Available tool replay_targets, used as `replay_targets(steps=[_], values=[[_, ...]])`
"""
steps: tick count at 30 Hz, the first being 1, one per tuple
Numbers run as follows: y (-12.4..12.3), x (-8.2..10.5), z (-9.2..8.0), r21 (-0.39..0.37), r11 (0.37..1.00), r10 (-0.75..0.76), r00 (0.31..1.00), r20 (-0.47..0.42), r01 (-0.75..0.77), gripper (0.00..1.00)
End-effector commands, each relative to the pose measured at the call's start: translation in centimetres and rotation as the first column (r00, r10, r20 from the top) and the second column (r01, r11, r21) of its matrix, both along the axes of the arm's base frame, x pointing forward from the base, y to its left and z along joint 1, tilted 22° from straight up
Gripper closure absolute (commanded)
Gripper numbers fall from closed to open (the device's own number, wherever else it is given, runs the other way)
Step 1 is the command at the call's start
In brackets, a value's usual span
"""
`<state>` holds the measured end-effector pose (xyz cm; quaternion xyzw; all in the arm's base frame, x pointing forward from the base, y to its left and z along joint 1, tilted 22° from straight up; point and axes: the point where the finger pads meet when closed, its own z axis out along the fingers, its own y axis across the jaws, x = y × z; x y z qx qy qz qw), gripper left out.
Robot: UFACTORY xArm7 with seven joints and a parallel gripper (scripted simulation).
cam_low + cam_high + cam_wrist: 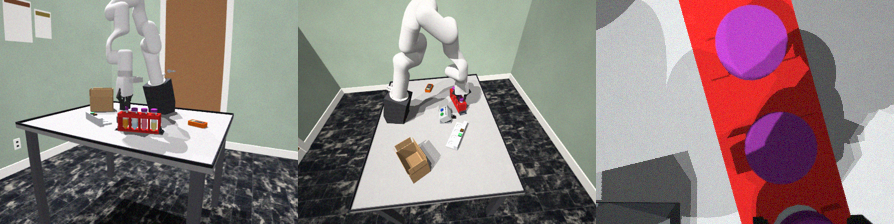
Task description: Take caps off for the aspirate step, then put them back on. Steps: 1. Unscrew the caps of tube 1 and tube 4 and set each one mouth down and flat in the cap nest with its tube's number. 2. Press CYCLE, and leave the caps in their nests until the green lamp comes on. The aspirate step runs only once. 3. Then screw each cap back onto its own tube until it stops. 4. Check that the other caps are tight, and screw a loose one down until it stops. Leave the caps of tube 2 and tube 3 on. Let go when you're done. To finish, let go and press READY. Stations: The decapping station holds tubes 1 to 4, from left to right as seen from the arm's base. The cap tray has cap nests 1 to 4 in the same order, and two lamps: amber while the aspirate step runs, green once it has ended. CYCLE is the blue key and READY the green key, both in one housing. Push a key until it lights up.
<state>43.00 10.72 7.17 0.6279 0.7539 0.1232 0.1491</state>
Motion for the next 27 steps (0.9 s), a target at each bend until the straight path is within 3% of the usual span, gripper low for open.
replay_targets(steps=[1,7,13,20,21,27], values=[[0.02,0.08,0.11,-0.049,0.989,0.136,0.991,-0.008,-0.136,0.54],[0.02,0.08,0.10,-0.136,0.927,0.350,0.936,-0.029,-0.350,0.54],[0.02,0.07,0.10,-0.215,0.811,0.543,0.837,-0.068,-0.544,0.54],[0.02,0.06,0.12,-0.223,0.796,0.562,0.824,-0.073,-0.563,0.54],[0.02,0.06,0.12,-0.223,0.796,0.562,0.824,-0.073,-0.563,1.00],[0.02,0.07,0.12,-0.223,0.796,0.562,0.824,-0.073,-0.563,1.00]])
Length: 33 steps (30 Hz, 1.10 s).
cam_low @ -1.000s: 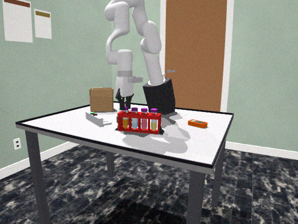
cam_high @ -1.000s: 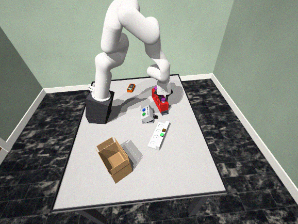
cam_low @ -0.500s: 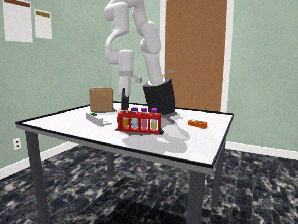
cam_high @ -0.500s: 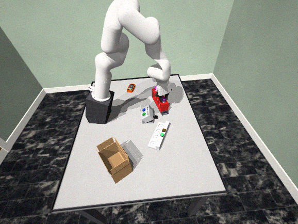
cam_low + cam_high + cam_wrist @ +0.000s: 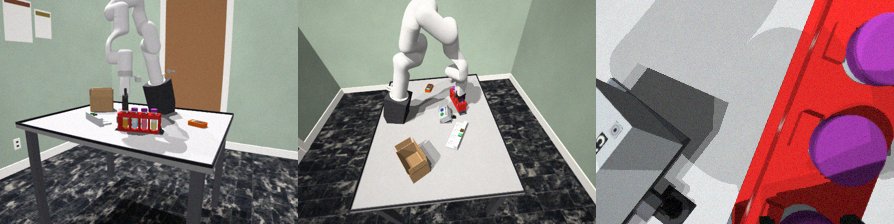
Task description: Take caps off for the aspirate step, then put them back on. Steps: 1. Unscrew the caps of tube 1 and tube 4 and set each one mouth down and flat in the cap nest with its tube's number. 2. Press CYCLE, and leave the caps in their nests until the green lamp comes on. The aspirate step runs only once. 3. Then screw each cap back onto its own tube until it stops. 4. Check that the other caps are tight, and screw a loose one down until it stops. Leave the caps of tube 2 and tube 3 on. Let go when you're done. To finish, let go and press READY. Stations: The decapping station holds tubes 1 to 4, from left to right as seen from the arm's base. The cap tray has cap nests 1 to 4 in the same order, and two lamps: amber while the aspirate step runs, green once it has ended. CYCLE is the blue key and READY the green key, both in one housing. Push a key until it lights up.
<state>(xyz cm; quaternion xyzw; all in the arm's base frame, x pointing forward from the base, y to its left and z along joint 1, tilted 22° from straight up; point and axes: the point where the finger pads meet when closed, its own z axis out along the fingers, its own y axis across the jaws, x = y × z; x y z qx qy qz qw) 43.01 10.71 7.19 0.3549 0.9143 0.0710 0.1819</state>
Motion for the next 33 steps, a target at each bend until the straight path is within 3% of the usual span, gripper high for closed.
replay_targets(steps=[1,8,14,20,22,33], values=[[0.03,0.06,0.10,0.002,1.000,0.003,1.000,-0.008,-0.003,1.00],[0.03,0.06,0.10,0.002,1.000,0.003,1.000,-0.008,-0.003,1.00],[0.03,0.07,0.09,0.077,0.981,-0.180,0.984,-0.016,0.181,1.00],[0.03,0.08,0.07,0.148,0.922,-0.356,0.934,-0.037,0.358,1.00],[0.03,0.08,0.07,0.148,0.922,-0.356,0.934,-0.037,0.358,1.00],[0.03,0.10,0.01,0.262,0.722,-0.638,0.763,-0.107,0.641,1.00]])
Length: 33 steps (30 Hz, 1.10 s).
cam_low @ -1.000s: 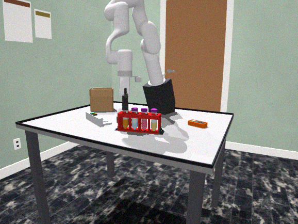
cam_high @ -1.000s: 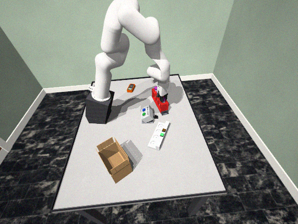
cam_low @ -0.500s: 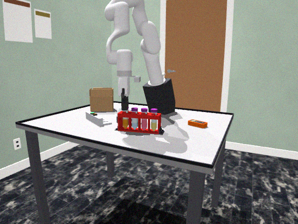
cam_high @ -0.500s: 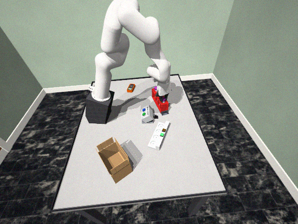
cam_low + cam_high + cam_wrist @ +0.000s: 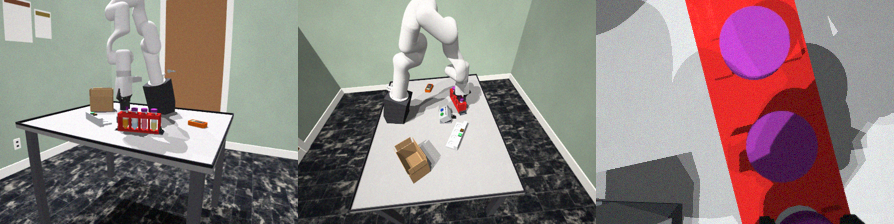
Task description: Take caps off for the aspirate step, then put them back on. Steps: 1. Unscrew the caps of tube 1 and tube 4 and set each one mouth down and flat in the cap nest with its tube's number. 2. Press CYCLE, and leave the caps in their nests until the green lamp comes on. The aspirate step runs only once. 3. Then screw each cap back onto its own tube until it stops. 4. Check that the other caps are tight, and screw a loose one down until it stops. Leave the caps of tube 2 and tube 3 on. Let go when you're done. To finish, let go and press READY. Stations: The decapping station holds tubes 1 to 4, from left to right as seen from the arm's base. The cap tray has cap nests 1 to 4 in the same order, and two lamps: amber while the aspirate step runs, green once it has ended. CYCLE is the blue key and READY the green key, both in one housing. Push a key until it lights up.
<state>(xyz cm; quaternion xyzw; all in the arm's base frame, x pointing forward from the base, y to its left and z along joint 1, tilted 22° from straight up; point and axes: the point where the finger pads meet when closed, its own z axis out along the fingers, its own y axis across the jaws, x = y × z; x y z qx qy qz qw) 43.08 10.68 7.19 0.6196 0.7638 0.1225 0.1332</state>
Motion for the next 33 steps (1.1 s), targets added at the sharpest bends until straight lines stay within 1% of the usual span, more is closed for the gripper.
replay_targets(steps=[1,8,9,19,21,23,27,30,33], values=[[0.06,0.03,0.01,0.042,0.988,-0.152,0.988,0.017,0.151,1.00],[0.06,0.03,0.01,0.042,0.988,-0.152,0.988,0.017,0.151,1.00],[0.06,0.03,0.01,0.042,0.988,-0.152,0.988,0.017,0.151,0.54],[0.06,0.03,0.01,0.042,0.988,-0.152,0.988,0.017,0.151,0.54],[0.07,0.00,0.09,0.012,0.997,-0.078,0.997,0.020,0.078,0.54],[0.07,0.00,0.09,0.012,0.997,-0.078,0.997,0.020,0.078,0.54],[0.07,0.00,0.09,-0.048,0.996,0.071,0.997,0.021,-0.070,0.54],[0.06,0.00,0.09,-0.093,0.979,0.183,0.983,0.016,-0.180,0.54],[0.07,0.00,0.09,-0.136,0.948,0.291,0.957,0.006,-0.288,0.54]])
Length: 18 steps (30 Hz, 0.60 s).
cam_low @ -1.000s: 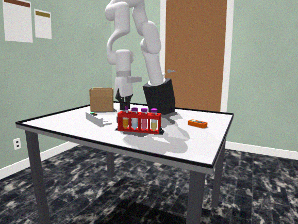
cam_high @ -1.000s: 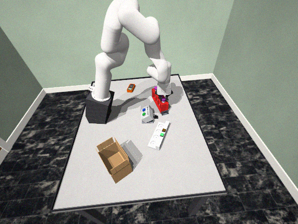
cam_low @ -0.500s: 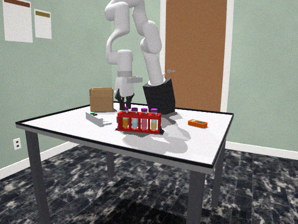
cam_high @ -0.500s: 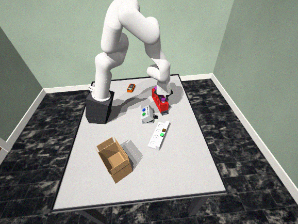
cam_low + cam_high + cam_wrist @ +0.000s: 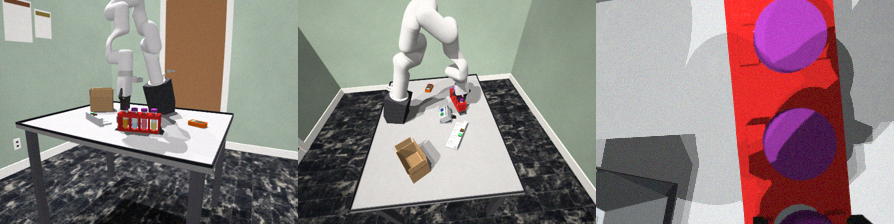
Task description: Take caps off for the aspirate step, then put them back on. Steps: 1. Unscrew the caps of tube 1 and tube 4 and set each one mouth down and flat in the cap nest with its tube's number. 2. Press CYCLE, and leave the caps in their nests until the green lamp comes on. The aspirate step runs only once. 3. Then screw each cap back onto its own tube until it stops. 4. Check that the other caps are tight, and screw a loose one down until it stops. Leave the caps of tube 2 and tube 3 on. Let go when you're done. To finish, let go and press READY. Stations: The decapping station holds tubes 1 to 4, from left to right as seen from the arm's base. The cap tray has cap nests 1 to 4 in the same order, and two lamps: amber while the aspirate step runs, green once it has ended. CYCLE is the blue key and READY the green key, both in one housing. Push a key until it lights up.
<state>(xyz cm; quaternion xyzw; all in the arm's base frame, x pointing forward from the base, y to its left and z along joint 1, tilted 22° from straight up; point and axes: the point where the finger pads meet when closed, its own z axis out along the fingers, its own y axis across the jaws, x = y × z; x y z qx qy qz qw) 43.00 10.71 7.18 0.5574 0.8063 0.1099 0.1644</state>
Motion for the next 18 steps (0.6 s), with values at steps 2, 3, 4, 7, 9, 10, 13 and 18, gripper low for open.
replay_targets(steps=[2,3,4,7,9,10,13,18], values=[[0.03,0.08,0.10,-0.082,0.970,0.227,0.974,-0.023,-0.228,0.54],[0.03,0.08,0.10,-0.096,0.960,0.263,0.964,-0.026,-0.264,0.54],[0.03,0.08,0.10,-0.111,0.948,0.298,0.954,-0.030,-0.300,0.54],[0.03,0.08,0.10,-0.125,0.934,0.333,0.942,-0.035,-0.334,0.54],[0.03,0.08,0.10,-0.153,0.903,0.400,0.915,-0.046,-0.403,0.54],[0.03,0.08,0.10,-0.161,0.891,0.421,0.906,-0.050,-0.424,0.54],[0.03,0.07,0.11,-0.161,0.891,0.421,0.906,-0.050,-0.424,0.54],[0.03,0.07,0.11,-0.161,0.891,0.421,0.906,-0.050,-0.424,1.00]])
